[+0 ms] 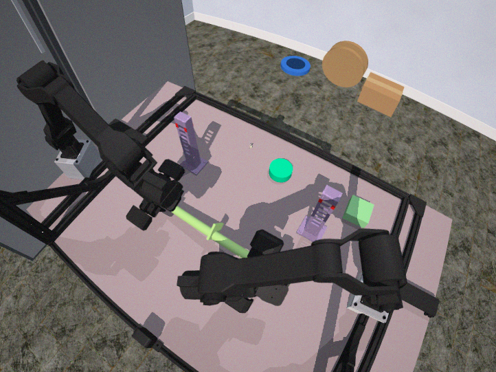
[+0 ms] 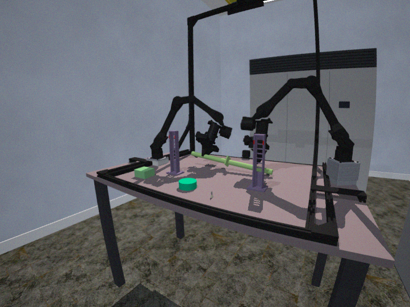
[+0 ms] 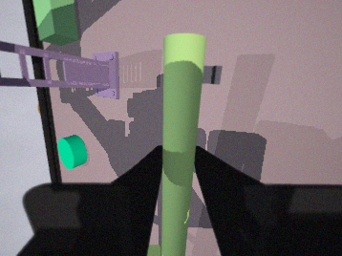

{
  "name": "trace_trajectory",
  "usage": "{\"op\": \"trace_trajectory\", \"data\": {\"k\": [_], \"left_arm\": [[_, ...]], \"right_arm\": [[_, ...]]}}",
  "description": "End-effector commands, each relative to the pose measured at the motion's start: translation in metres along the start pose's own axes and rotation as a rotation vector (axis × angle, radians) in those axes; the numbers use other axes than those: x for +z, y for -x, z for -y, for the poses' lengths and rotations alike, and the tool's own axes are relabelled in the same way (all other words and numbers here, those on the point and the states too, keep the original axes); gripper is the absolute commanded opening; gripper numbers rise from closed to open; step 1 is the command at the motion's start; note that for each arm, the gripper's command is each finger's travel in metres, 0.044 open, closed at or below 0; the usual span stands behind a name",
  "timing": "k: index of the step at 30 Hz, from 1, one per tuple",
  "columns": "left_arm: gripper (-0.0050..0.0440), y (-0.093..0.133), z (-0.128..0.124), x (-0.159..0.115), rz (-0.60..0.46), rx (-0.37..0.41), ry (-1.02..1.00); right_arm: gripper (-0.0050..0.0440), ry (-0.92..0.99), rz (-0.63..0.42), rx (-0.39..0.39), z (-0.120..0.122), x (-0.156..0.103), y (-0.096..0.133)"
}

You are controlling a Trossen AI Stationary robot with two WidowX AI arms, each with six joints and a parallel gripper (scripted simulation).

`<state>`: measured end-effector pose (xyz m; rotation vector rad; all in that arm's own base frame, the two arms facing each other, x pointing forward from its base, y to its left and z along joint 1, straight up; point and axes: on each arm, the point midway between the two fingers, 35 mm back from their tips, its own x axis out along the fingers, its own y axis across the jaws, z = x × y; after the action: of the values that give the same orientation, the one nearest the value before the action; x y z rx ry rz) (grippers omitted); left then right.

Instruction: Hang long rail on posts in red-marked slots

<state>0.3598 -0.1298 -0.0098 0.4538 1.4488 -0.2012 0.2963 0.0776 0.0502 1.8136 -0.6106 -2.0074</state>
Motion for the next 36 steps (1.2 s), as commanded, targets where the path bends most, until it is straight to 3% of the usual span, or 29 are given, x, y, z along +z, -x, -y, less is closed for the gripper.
{"op": "trace_trajectory", "data": {"k": [1, 11, 36], "left_arm": [[0.016, 0.001, -0.002, -0.001, 0.01, -0.05, -0.009], [0.016, 0.0, -0.01, 0.001, 0.051, -0.18, -0.041], [0.016, -0.027, -0.005, 0.002, 0.051, -0.182, -0.042]], "right_arm": [[0.0, -0.016, 0.01, 0.006, -0.003, 0.001, -0.001], [0.0, 0.019, 0.002, 0.012, -0.002, 0.001, 0.001], [0.0, 0.02, 0.001, 0.012, -0.002, 0.001, 0.001]]}}
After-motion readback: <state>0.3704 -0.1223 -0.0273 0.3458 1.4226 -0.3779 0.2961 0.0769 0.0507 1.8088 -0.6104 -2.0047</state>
